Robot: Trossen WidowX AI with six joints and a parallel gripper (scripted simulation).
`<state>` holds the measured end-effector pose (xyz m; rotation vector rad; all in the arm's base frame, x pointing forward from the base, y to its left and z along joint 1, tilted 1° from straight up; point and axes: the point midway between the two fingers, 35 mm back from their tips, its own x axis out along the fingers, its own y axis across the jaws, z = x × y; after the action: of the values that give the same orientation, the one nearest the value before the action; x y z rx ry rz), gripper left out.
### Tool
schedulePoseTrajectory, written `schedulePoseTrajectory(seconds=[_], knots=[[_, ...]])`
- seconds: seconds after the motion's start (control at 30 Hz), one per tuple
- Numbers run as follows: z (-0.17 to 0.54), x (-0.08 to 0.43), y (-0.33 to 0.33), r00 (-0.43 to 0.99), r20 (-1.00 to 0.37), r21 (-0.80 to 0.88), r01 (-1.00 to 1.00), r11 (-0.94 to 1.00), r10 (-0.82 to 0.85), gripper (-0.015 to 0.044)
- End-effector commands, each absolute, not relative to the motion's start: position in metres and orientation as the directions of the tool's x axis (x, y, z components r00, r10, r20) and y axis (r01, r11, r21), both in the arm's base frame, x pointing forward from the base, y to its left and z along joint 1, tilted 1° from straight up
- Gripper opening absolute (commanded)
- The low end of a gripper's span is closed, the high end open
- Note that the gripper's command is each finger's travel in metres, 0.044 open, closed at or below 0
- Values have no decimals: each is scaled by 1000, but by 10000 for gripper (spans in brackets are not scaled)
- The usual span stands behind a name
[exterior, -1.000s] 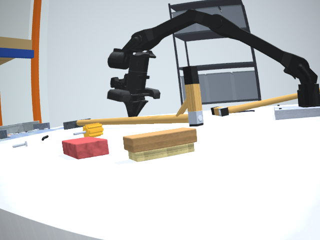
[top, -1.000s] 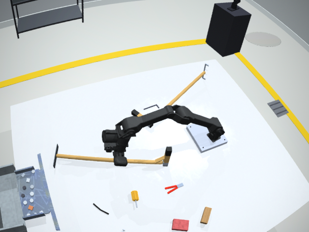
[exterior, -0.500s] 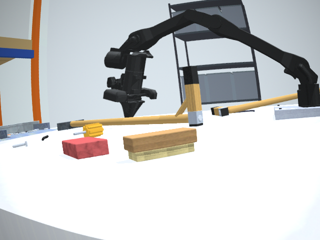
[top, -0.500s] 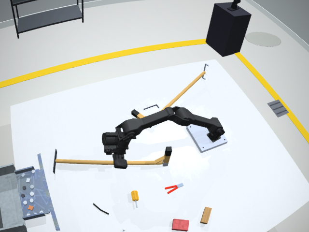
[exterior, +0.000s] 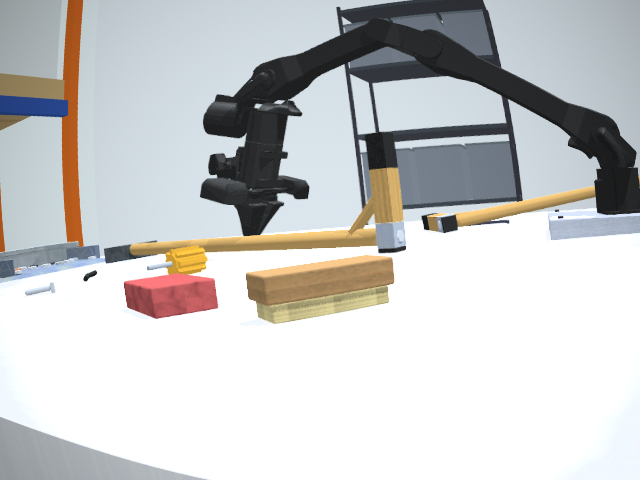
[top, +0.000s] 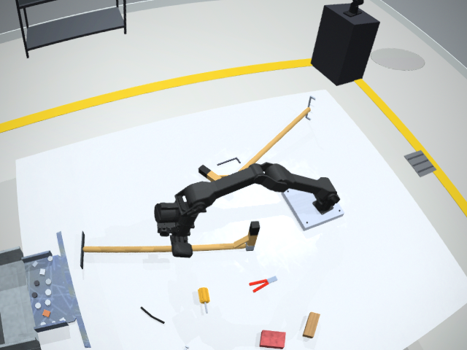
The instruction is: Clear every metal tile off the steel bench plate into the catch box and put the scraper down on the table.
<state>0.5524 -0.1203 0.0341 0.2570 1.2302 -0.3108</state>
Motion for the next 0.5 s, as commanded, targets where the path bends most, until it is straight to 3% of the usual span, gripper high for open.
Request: schedulePoseTrajectory(seconds=[0.0,0.47], knots=[[47,551,-121,312,-945,27,369,929,-96,0],[91,546,-121,353,-930,34,366,930,-105,0]])
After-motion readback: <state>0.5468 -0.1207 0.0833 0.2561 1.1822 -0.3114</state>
